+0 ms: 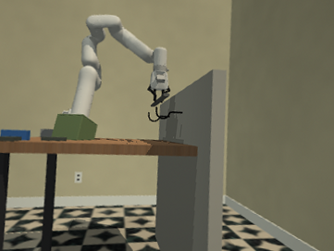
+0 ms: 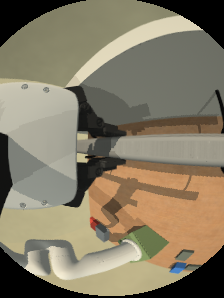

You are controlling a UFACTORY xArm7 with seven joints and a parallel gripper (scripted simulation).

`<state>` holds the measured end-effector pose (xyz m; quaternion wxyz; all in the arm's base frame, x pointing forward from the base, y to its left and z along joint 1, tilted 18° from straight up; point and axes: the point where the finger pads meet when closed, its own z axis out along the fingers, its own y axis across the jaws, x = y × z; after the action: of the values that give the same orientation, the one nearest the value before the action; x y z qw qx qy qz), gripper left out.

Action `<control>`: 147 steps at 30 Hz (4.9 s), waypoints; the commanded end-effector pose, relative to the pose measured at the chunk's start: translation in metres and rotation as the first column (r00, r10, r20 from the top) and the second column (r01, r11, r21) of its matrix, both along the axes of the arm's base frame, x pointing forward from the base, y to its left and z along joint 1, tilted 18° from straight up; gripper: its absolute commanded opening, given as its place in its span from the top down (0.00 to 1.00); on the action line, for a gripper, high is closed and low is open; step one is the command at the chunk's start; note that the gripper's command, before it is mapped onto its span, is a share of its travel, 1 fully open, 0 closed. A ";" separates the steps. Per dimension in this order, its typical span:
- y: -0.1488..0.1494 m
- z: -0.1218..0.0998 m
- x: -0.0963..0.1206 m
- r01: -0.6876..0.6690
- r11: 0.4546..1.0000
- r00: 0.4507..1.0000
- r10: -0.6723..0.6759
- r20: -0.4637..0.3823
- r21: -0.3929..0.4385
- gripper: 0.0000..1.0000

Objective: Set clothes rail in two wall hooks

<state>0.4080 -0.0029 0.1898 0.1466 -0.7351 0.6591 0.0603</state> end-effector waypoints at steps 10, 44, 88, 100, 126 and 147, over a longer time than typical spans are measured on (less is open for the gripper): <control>0.005 -0.018 0.004 0.002 1.000 1.000 -0.002 0.006 0.000 1.00; 0.020 -0.065 0.009 0.002 1.000 1.000 -0.002 0.006 0.000 1.00; 0.024 -0.079 0.011 0.002 1.000 1.000 -0.002 0.005 0.000 1.00; 0.024 -0.079 0.011 0.002 1.000 1.000 -0.002 0.005 0.000 1.00; 0.026 -0.084 0.012 0.002 1.000 1.000 -0.002 0.005 0.000 0.19; 0.026 -0.085 0.012 0.002 1.000 1.000 -0.002 0.006 0.000 0.19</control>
<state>0.4183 0.0240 0.1032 0.1472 -0.7350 0.6592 0.0597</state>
